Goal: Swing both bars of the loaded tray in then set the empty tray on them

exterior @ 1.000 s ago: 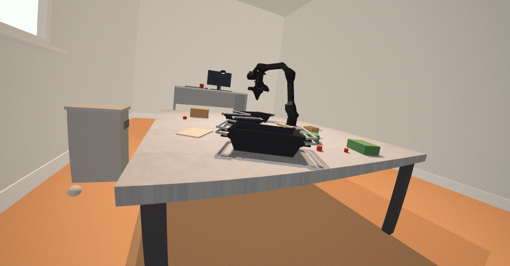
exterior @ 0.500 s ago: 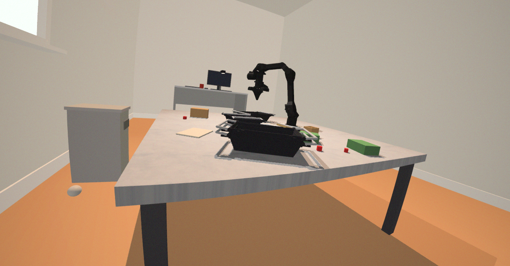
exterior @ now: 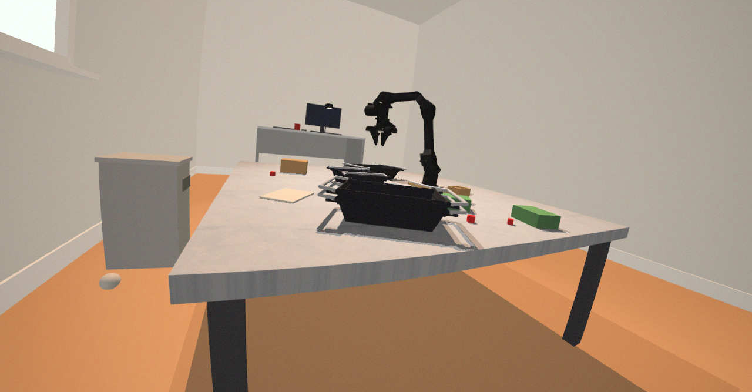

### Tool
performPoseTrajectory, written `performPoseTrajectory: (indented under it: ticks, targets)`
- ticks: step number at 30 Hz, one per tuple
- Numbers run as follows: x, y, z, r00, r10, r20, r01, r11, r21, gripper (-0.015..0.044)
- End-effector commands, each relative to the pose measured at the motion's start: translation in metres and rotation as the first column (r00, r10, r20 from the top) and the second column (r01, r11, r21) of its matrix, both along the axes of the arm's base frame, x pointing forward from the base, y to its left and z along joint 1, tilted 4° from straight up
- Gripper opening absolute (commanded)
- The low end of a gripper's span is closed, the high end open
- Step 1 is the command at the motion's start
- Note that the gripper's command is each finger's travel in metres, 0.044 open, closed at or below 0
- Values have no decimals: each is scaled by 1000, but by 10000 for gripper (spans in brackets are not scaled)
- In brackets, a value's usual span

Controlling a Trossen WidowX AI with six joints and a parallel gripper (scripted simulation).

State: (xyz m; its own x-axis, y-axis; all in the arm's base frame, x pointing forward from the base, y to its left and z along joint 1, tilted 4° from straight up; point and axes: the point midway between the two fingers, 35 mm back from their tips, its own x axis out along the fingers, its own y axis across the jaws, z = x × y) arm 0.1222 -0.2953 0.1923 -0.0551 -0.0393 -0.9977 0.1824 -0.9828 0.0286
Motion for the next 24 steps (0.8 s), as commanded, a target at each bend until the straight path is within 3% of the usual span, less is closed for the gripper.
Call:
performPoseTrajectory:
  ticks: [1,5,7,10,14,19,24]
  targets:
    - [0,0,0,1000,17,-1,-17,1000,1,315]
    - [-1,6,-8,938,346,-10,-346,938,22,420]
    - [-1,9,-13,850,527,-12,-527,849,36,440]
    - [-3,15,-20,654,757,-10,-755,653,57,440]
    - [-4,22,-30,303,953,3,-950,302,81,440]
    - [-7,32,-43,-195,980,31,-975,-197,101,440]
    - [-10,43,-56,-644,762,66,-755,-647,105,440]
